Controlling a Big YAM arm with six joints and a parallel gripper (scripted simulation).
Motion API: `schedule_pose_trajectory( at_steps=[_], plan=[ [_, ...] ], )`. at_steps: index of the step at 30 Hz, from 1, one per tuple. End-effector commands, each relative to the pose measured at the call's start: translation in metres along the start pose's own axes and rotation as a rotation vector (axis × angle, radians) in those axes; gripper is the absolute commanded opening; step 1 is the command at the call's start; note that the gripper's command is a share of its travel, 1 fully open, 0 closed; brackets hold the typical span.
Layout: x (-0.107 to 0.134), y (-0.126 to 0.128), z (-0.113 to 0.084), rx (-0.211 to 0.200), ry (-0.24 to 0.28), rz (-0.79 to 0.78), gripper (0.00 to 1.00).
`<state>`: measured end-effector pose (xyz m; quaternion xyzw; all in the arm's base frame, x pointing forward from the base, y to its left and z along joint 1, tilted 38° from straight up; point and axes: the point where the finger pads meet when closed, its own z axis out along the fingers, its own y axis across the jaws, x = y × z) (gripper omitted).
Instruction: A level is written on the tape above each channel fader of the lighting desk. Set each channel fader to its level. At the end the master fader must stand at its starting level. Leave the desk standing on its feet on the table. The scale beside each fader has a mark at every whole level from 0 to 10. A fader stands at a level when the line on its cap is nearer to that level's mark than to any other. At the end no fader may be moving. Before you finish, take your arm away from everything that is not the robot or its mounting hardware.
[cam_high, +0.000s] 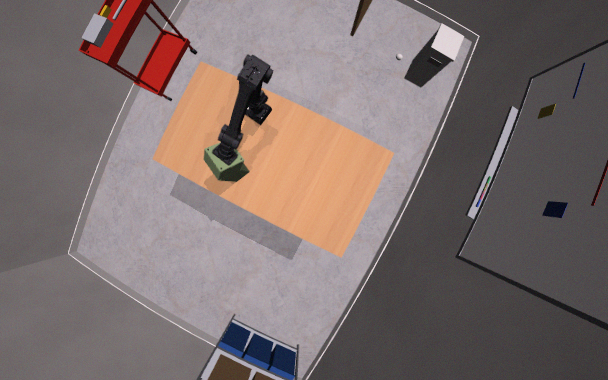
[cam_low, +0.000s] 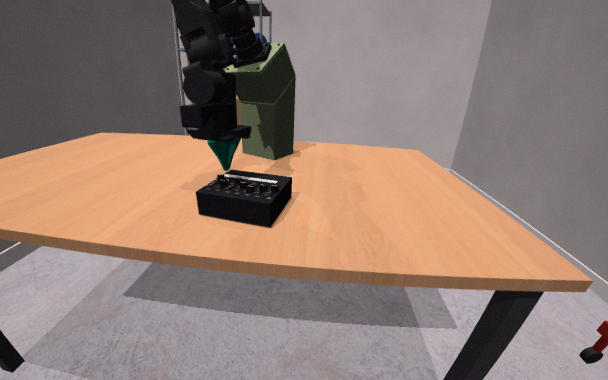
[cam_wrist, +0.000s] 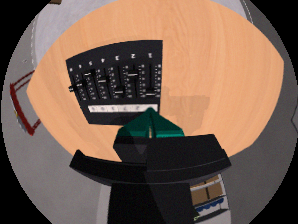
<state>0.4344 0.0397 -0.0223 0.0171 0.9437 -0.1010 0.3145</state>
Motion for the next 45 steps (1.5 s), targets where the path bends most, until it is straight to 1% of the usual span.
schedule_pose_trajectory(
  at_steps=[1, 4, 10, 15, 32, 45],
  plan=[
    [-0.0025, -0.003, 0.0079, 0.004, -0.003, -0.007, 0.0],
    [-0.0002, -0.0022, 0.0082, 0.004, 0.004, -0.011, 0.0],
    [-0.0018, -0.0031, 0.0114, 0.005, 0.0, -0.007, 0.0],
    [0.0012, -0.0022, 0.0113, 0.004, 0.006, -0.012, 0.0],
    [0.0006, -0.0023, 0.0114, 0.004, 0.007, -0.012, 0.0],
    [0.0005, -0.0033, 0.0116, 0.007, 0.019, -0.015, 0.0]
  ],
)
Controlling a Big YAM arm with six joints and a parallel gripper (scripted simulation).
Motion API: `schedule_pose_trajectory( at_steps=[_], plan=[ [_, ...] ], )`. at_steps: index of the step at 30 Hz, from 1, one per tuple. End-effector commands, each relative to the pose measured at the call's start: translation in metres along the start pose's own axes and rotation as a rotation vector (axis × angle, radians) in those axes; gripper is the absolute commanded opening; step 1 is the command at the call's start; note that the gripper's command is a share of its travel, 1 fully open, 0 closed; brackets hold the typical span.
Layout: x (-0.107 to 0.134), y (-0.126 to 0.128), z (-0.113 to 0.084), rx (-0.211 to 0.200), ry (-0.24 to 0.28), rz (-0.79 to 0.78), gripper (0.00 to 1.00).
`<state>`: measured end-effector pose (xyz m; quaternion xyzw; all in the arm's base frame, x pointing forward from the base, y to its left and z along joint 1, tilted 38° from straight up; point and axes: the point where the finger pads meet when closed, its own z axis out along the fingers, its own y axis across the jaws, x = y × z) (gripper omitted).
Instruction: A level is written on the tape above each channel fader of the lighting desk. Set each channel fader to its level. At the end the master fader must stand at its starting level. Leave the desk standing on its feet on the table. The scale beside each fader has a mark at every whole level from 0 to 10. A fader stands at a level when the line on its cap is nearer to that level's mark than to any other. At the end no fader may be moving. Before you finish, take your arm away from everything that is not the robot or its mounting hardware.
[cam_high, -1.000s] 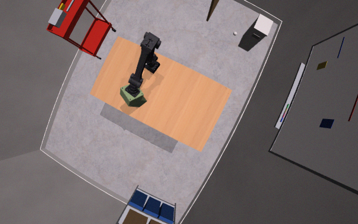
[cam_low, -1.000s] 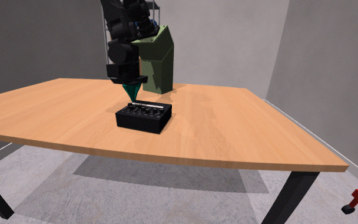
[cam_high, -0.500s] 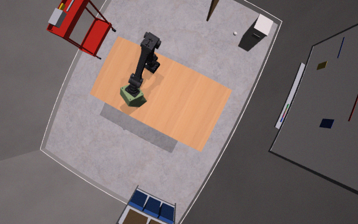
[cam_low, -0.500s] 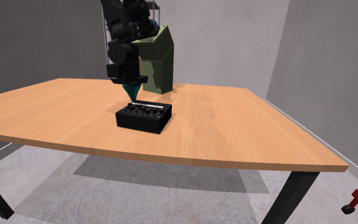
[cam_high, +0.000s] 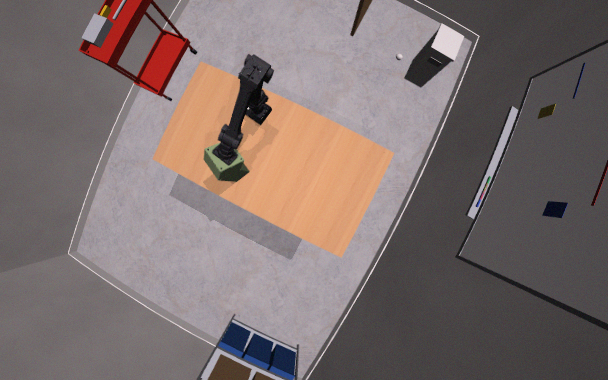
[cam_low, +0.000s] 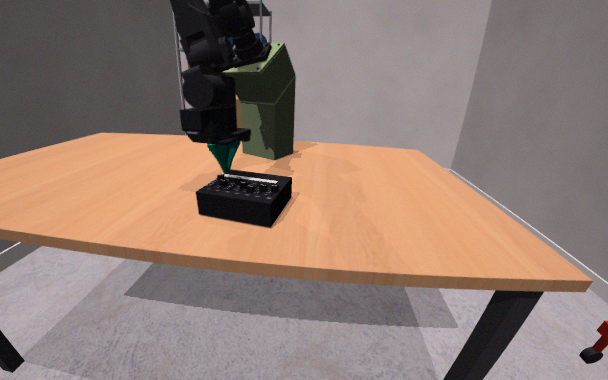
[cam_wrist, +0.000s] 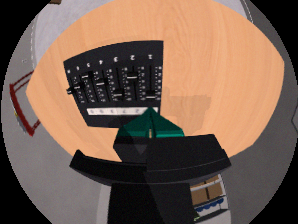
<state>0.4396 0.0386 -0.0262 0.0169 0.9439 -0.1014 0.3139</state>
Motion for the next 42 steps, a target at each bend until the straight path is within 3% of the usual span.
schedule_pose_trajectory(
  at_steps=[1, 42],
  plan=[
    [0.002, -0.003, 0.005, 0.006, 0.018, -0.015, 0.0],
    [-0.027, -0.005, 0.0, 0.003, -0.007, -0.005, 0.0]
  ],
)
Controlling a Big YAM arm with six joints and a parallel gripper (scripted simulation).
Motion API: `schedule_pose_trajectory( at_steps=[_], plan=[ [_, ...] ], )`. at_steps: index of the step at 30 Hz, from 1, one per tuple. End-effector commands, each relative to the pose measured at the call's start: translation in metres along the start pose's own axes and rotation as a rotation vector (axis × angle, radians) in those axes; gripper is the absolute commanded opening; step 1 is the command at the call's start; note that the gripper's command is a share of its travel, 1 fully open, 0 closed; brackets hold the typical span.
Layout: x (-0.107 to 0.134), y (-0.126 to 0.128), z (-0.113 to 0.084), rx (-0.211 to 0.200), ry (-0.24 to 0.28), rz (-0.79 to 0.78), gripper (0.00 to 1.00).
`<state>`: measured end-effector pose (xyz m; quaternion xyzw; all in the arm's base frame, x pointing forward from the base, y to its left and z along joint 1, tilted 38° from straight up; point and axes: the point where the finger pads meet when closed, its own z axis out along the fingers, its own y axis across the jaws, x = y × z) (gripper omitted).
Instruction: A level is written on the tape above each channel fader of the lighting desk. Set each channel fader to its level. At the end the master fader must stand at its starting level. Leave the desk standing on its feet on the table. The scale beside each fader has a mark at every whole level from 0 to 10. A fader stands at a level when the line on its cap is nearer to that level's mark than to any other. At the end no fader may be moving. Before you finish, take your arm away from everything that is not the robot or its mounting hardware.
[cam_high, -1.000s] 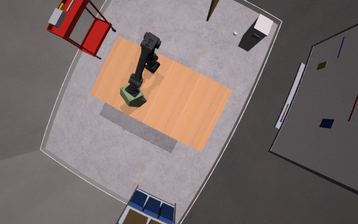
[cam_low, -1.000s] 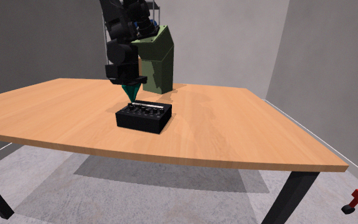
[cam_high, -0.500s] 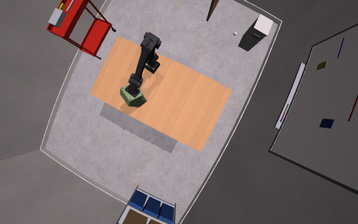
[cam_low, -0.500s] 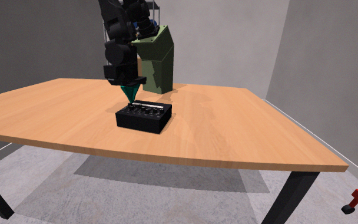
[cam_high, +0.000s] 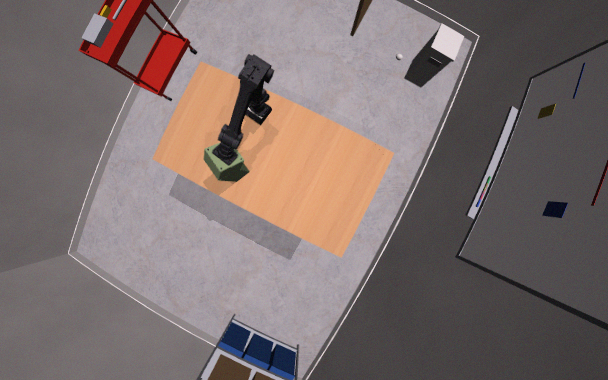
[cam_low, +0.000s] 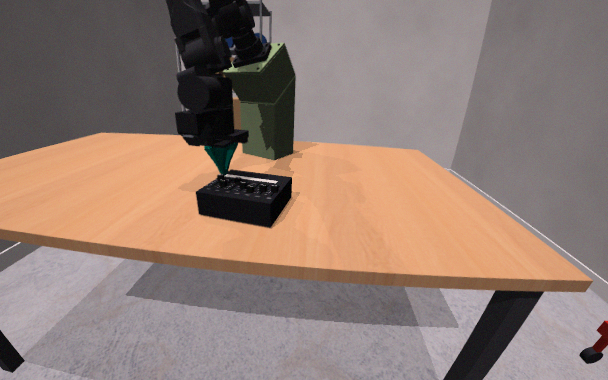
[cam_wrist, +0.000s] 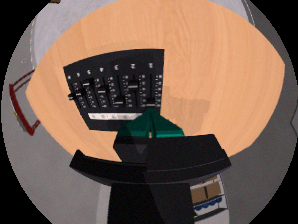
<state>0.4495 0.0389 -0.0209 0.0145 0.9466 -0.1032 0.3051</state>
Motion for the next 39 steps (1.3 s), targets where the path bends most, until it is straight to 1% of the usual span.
schedule_pose_trajectory(
  at_steps=[1, 2, 5, 7, 16, 39],
  plan=[
    [-0.016, -0.005, -0.002, 0.002, -0.024, 0.002, 0.0],
    [-0.019, -0.005, -0.002, 0.001, -0.033, 0.005, 0.0],
    [-0.019, -0.005, -0.002, 0.002, -0.026, 0.003, 0.0],
    [-0.022, -0.005, -0.003, 0.001, -0.034, 0.006, 0.0],
    [-0.026, -0.005, -0.004, 0.0, -0.038, 0.007, 0.0],
    [-0.027, -0.005, -0.004, 0.0, -0.038, 0.007, 0.0]
  ],
)
